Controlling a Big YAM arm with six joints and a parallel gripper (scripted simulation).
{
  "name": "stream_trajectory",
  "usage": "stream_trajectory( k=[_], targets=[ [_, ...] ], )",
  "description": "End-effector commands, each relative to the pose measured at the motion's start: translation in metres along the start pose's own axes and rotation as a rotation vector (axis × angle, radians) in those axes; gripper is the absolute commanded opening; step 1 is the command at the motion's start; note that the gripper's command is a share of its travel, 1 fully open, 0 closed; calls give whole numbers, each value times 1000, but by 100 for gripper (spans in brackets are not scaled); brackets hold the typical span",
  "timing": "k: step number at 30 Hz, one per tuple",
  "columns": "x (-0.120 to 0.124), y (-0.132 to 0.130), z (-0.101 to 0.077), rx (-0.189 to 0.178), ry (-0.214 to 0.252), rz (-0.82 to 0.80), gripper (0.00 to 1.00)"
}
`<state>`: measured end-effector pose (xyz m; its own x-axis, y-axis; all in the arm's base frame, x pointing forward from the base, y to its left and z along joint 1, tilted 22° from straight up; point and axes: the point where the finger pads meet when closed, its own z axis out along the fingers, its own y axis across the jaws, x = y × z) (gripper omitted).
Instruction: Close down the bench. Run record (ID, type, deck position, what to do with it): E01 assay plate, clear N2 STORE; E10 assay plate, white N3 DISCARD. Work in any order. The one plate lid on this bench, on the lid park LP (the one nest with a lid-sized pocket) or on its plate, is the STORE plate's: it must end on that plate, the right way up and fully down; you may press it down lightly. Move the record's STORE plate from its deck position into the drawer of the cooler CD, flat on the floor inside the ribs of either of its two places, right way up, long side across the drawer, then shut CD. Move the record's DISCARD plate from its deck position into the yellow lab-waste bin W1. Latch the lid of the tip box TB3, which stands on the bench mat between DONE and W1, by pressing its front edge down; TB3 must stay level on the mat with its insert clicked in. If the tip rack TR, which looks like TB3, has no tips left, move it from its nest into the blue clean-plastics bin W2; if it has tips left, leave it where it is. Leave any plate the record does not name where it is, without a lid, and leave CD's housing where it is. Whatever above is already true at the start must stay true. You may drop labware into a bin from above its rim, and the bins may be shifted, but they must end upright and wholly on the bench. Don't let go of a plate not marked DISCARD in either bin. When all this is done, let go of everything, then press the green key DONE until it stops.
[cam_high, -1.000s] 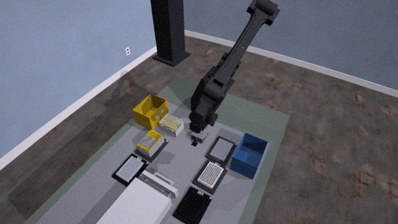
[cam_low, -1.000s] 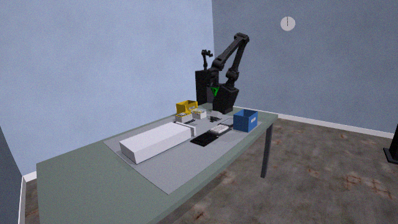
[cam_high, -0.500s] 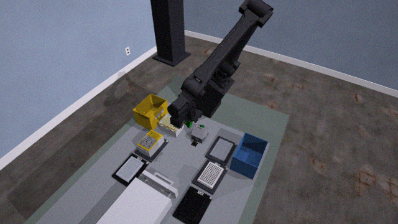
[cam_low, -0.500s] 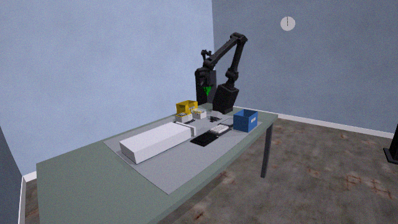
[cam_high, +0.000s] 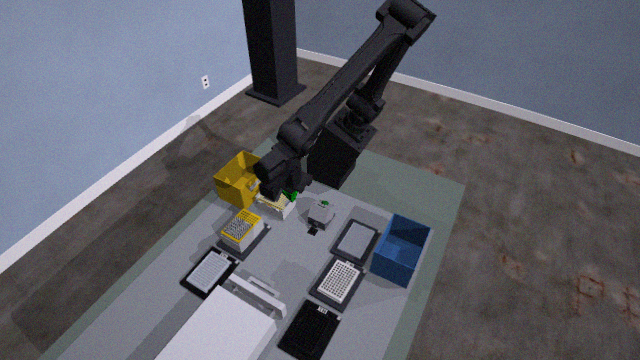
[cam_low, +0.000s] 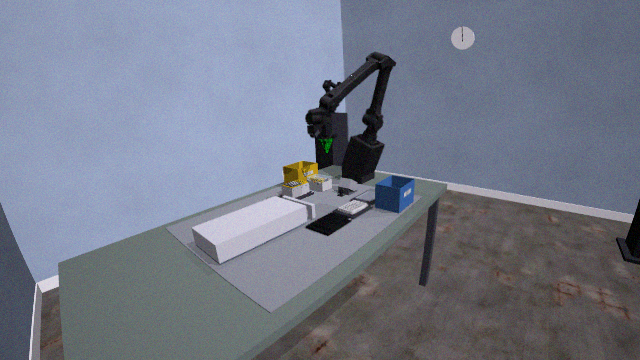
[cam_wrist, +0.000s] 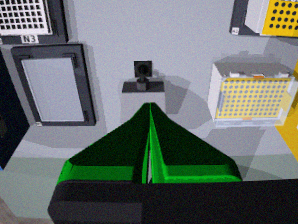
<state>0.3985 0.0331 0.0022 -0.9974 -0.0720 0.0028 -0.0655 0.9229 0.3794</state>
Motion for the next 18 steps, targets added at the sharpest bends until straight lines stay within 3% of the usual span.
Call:
stream_trajectory(
  k=[1,4,5,11,13,15,18],
  targets=[
    [-15,2,-13,8,-39,-27,0],
    [-15,2,-13,8,-39,-27,0],
    [-30,6,-8,12,-49,-92,30],
    [-50,7,6,14,-48,-291,30],
    [-50,7,6,14,-48,-291,30],
    [-55,-5,5,15,-51,-327,30],
    [-66,8,17,16,-47,-458,30]
  ],
)
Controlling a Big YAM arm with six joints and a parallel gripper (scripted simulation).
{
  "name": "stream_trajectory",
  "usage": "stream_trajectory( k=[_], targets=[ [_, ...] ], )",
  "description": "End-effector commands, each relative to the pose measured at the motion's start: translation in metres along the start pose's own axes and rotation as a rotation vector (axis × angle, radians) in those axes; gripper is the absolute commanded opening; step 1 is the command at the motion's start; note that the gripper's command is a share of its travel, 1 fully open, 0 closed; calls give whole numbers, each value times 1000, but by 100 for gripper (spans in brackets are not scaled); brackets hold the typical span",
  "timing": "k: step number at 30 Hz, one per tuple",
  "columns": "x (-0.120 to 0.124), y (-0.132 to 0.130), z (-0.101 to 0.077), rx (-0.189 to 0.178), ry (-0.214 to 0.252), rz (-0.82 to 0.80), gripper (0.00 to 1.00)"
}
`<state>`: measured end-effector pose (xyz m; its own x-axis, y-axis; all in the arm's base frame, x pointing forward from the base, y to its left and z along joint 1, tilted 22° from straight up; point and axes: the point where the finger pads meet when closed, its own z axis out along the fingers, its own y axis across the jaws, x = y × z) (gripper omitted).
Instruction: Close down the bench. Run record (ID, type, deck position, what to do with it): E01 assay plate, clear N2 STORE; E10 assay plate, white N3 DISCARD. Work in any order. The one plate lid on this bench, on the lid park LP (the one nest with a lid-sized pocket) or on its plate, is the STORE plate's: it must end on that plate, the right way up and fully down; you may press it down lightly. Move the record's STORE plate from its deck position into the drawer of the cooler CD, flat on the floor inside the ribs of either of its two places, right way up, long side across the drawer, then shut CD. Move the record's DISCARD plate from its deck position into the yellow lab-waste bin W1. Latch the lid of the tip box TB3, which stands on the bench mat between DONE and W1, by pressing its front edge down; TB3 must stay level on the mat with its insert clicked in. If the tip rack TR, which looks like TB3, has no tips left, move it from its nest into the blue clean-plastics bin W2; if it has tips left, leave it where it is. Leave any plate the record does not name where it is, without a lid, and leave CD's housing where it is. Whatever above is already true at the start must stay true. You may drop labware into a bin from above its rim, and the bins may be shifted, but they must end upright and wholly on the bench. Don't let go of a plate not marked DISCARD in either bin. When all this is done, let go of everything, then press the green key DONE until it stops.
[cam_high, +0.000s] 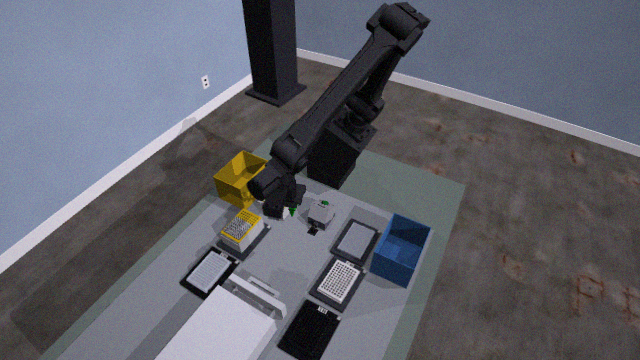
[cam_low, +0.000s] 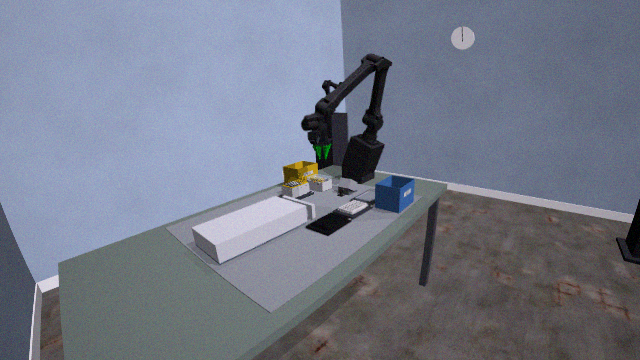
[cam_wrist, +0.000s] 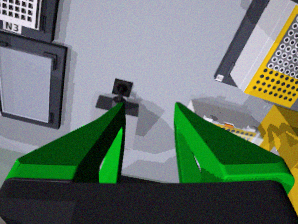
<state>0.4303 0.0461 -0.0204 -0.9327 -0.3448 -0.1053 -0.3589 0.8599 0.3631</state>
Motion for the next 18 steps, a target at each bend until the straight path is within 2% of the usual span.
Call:
stream_trajectory(
  k=[1,10,12,13,15,18],
  targets=[
    [-37,-4,-5,24,-48,-189,30],
    [-65,-12,15,27,-44,-487,30],
    [-65,-12,15,27,-44,-487,30],
    [-62,-21,14,22,-38,-493,30],
    [-73,-13,23,25,-37,-585,30],
    [-85,-16,29,31,-42,-689,30]
  ],
)
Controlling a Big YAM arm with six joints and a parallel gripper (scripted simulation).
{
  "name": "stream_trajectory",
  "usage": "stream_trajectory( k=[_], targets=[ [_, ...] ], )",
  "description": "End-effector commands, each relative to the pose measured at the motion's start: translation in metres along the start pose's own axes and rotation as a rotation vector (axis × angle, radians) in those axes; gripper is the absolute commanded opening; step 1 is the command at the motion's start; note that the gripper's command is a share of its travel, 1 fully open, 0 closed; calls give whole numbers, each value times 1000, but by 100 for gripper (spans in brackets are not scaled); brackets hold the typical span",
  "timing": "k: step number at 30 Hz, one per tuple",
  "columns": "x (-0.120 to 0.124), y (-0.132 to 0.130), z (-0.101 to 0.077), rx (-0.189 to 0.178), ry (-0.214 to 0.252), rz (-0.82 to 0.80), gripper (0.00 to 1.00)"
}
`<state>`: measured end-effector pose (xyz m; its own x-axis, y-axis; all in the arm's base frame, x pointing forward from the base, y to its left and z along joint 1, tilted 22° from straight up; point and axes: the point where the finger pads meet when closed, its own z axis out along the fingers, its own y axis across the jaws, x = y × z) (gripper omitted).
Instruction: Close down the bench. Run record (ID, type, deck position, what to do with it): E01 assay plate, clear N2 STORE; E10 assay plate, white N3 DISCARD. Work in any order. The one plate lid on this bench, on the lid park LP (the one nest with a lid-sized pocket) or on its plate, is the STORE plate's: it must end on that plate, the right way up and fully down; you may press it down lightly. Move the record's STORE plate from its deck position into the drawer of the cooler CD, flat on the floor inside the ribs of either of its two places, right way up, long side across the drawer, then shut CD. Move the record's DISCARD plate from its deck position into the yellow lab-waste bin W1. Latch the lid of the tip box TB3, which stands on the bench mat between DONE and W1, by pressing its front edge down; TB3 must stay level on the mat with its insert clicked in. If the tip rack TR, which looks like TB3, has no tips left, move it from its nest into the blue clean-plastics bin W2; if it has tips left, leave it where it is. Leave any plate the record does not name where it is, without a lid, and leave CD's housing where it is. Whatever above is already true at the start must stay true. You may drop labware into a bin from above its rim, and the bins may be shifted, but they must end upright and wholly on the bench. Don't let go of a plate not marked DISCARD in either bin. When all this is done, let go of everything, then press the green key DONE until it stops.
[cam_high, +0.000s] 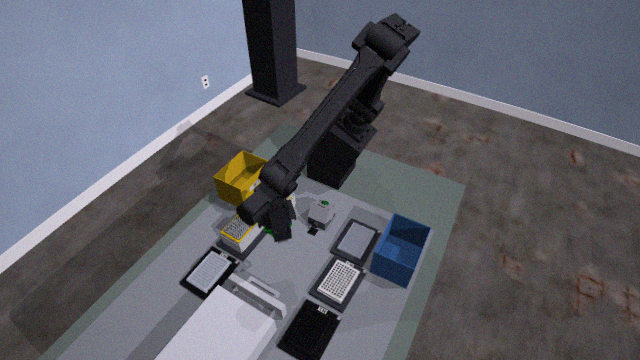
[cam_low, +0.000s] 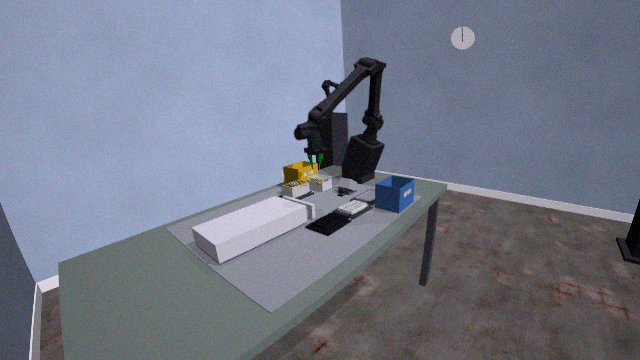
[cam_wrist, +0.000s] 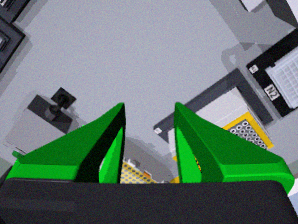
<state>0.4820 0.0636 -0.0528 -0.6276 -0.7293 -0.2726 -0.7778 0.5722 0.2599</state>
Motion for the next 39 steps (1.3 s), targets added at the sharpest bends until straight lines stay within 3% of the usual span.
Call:
stream_trajectory(
  k=[1,21,33,35,36,39],
  targets=[
    [-30,-19,-3,36,-30,-196,30],
    [-69,-58,38,26,-15,-775,30],
    [-92,-81,60,24,-15,-769,30],
    [-86,-91,56,40,-21,-754,30],
    [-97,-93,34,76,-34,-765,30],
    [-98,-92,33,77,-34,-767,30]
  ],
)
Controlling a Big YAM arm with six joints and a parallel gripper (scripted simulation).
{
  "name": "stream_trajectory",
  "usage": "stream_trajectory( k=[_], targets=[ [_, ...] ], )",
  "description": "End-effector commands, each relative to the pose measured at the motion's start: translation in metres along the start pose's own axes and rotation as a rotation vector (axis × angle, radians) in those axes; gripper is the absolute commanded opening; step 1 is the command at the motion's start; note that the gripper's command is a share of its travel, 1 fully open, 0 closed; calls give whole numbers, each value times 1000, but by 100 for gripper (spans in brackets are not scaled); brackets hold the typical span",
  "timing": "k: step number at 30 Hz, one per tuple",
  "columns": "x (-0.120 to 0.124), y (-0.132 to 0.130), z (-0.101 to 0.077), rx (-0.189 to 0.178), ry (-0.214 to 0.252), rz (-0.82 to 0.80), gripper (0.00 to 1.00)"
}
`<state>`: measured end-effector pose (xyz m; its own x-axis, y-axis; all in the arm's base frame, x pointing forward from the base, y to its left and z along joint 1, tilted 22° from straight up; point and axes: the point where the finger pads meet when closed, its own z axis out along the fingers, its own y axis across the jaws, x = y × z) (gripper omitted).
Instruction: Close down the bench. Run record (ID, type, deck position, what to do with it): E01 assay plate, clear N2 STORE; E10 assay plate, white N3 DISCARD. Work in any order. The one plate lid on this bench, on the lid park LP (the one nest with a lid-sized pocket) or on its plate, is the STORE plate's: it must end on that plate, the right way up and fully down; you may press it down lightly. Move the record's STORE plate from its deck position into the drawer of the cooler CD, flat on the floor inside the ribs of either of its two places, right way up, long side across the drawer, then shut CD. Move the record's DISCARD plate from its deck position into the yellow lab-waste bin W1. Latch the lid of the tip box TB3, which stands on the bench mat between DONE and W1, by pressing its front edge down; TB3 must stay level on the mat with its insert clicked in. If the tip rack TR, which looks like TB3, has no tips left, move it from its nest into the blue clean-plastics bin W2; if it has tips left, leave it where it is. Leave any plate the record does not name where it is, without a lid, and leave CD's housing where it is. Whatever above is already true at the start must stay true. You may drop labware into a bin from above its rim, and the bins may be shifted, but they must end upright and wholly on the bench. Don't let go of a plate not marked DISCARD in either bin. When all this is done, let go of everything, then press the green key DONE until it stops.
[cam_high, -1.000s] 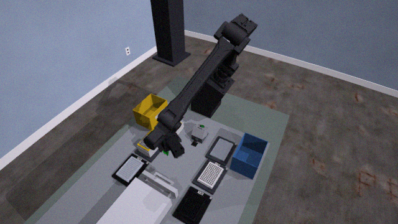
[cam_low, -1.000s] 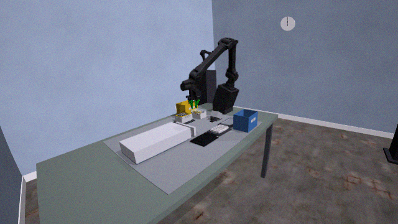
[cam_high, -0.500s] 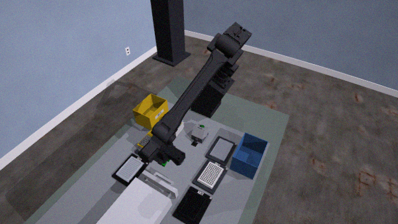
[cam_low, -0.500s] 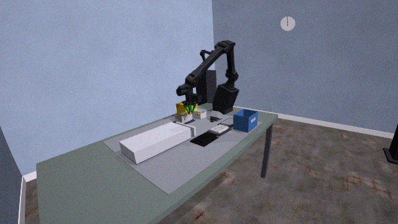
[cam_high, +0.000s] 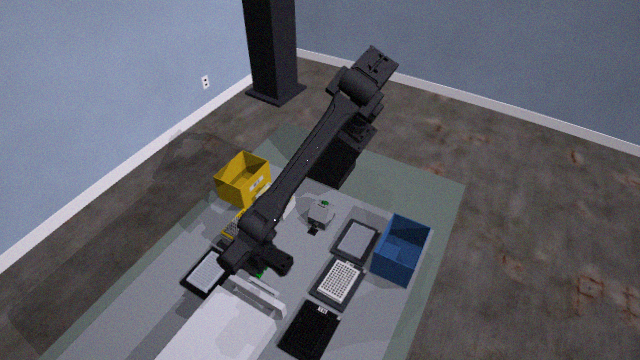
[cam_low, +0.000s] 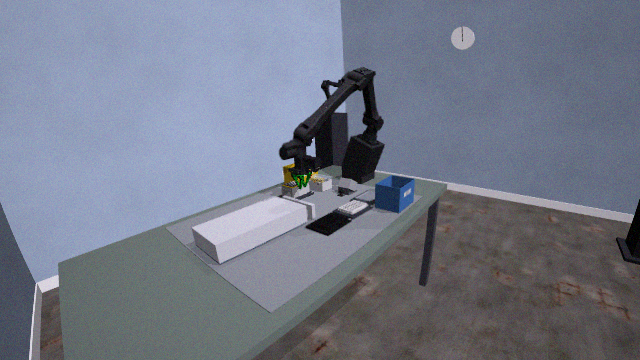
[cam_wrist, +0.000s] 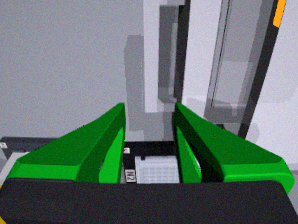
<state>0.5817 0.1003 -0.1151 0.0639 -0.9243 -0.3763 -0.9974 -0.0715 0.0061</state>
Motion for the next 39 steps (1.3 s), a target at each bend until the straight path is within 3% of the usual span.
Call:
stream_trajectory(
  k=[1,8,9,10,12,20,23,24,27,39],
  targets=[
    [-2,-17,-18,43,-3,-10,30],
    [-2,-17,-18,43,-3,-10,30],
    [-2,-24,-17,57,-5,-17,30],
    [-2,-21,-6,43,-5,-13,30],
    [-7,-19,0,38,-5,-15,30],
    [-4,-21,8,43,-6,-7,30],
    [-8,-24,5,52,-6,-14,30],
    [-17,-29,-9,69,-6,-28,30],
    [-9,-22,16,43,-6,-18,30],
    [-12,-26,26,53,-7,-22,30]
  ],
)
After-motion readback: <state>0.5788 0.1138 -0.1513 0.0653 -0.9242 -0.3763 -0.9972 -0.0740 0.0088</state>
